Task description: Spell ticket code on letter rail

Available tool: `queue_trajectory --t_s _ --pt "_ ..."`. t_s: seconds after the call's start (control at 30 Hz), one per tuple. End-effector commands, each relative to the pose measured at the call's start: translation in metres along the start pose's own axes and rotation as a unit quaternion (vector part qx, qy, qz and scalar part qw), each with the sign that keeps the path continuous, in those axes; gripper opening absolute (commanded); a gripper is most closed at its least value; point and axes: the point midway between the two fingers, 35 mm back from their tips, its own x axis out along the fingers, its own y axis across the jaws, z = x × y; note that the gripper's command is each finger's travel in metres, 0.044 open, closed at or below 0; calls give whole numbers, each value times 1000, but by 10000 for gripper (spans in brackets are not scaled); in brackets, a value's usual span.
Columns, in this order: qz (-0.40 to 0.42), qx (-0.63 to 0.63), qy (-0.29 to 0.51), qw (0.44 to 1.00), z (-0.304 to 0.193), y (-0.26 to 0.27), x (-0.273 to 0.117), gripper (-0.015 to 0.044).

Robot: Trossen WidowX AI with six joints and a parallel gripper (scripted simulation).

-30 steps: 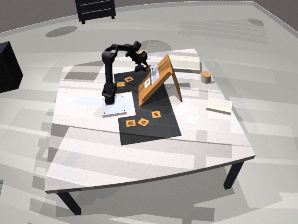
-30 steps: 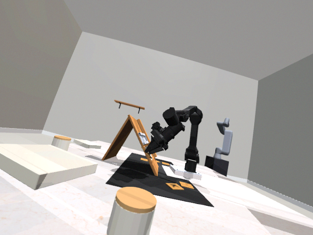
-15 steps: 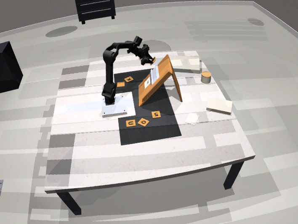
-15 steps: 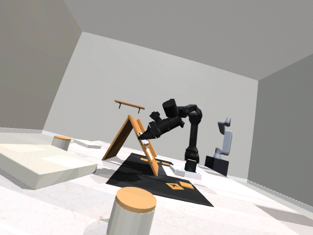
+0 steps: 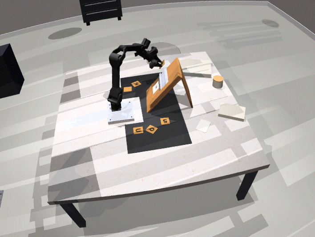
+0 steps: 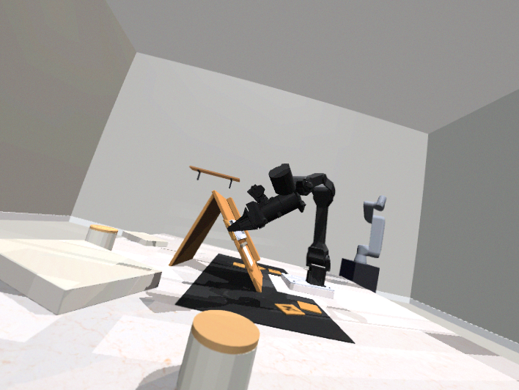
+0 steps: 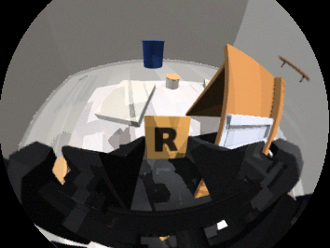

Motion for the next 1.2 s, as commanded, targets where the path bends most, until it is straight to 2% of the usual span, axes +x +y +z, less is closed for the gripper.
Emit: queue_trajectory --t_s 0.0,1.17 --pt "-1 -1 -2 1000 0 -1 0 0" --pt "-1 -2 -2 1000 3 -20 -3 0"
